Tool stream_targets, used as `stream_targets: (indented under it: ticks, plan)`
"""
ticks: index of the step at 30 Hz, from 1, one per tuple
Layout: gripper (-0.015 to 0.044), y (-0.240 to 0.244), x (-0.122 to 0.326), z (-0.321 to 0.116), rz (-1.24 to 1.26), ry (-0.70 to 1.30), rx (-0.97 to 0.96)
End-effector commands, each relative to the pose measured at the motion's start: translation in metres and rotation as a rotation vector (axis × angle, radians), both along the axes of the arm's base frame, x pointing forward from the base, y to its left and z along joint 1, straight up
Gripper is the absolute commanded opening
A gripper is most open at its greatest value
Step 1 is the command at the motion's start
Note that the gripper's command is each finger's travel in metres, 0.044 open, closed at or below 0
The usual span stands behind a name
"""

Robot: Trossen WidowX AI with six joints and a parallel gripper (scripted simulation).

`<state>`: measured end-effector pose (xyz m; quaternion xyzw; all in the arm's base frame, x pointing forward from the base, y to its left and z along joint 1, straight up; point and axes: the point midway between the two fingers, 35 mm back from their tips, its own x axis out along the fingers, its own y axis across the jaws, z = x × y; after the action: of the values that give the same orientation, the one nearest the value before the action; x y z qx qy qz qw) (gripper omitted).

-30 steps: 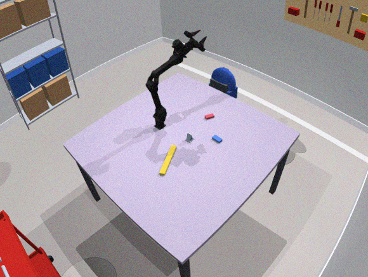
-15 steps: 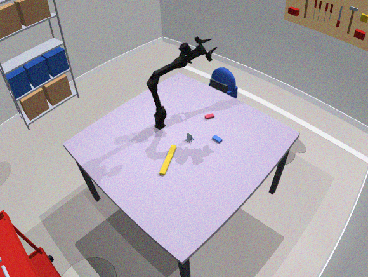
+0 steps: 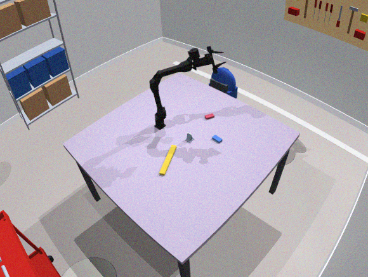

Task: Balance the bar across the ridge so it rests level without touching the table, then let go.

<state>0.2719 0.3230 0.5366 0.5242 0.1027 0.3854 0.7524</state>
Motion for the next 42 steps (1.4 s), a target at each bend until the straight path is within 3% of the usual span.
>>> stream_targets:
  ticks: [1, 24, 42]
  plan:
    - [0.0315, -0.009, 0.023, -0.016, -0.055, 0.017, -0.067]
    - [0.0315, -0.106, 0.142, -0.119, -0.377, 0.197, -0.45]
    - [0.0315, -0.214, 0.19, -0.198, -0.556, 0.45, -0.635]
